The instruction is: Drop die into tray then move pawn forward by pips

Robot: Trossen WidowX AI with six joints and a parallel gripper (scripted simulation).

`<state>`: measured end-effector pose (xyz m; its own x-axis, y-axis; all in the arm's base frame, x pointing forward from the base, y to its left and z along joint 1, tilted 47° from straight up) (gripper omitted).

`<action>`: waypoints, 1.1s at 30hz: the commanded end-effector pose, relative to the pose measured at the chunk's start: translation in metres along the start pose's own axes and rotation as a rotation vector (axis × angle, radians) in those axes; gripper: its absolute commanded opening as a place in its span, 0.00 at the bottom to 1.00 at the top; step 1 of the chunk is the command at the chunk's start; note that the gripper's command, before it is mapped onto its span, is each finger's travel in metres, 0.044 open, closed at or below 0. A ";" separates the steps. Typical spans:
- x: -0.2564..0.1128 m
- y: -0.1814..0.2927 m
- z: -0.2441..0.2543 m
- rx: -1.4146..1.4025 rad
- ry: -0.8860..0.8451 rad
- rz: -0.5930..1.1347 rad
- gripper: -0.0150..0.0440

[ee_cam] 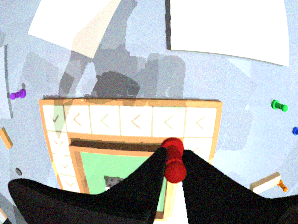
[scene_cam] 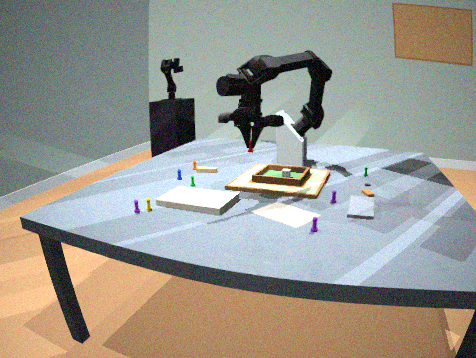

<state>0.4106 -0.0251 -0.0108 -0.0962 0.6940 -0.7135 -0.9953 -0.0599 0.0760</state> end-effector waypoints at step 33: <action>0.083 0.032 0.174 -0.007 -0.038 0.009 0.25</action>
Point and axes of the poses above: the point midway between the two fingers, 35 mm back from their tips, its own x axis out along the fingers, its own z axis across the jaws, y = z × x, the point moved 2 cm from there along -x, back along the fingers
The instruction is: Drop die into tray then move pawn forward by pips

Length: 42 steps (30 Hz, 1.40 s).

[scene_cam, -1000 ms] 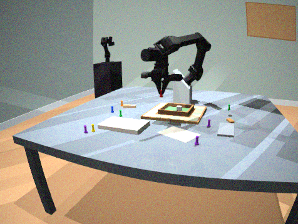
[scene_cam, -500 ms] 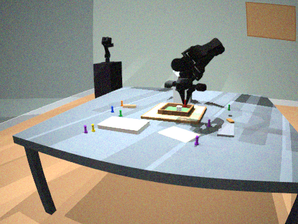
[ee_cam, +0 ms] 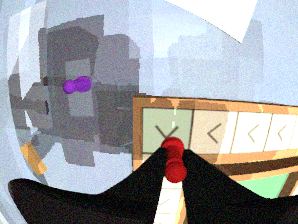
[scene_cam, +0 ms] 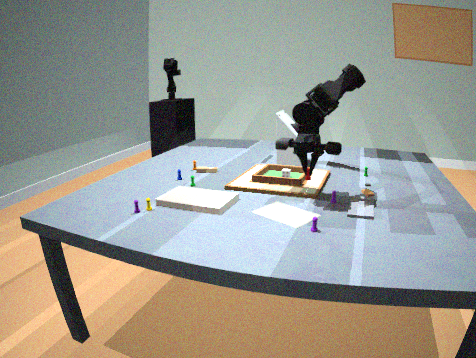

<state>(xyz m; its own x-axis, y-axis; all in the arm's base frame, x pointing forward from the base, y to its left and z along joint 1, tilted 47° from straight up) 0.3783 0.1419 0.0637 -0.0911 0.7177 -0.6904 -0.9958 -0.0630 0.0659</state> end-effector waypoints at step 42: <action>-0.015 0.001 0.004 0.003 -0.004 0.014 0.92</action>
Point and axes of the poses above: the point midway between the two fingers, 35 mm back from their tips, its own x axis out along the fingers, its own z axis across the jaws, y = z × x, the point moved 2 cm from there along -x, back along the fingers
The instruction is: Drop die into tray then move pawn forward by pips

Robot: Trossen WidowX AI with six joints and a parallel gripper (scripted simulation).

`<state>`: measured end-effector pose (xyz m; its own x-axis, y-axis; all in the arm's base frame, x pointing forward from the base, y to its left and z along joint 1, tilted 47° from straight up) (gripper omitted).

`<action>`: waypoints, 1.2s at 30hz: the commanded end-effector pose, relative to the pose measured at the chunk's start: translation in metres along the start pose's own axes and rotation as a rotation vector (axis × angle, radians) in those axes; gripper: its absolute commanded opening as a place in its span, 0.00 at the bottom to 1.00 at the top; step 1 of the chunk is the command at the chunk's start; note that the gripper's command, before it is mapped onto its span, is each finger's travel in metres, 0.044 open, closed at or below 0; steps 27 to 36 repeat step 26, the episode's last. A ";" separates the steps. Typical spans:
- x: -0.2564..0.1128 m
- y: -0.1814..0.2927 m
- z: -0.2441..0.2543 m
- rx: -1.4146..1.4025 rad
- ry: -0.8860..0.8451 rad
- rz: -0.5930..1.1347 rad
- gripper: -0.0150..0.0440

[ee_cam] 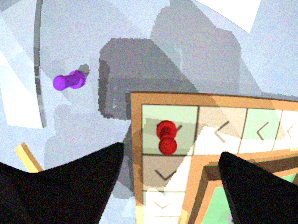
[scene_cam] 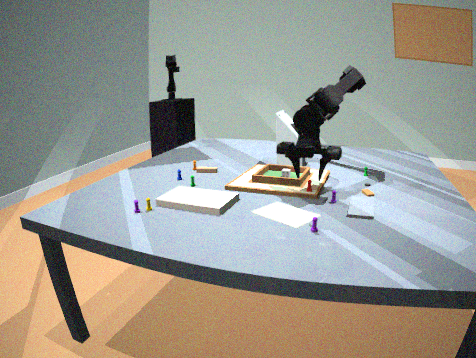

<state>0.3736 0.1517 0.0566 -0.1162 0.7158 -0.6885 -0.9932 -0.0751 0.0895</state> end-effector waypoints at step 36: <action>-0.096 0.099 -0.101 -0.042 0.054 -0.030 1.00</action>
Point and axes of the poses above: the point midway between the two fingers, 35 mm back from their tips, its own x axis out along the fingers, its own z axis across the jaws, y = z × x, the point moved 2 cm from there along -x, back along the fingers
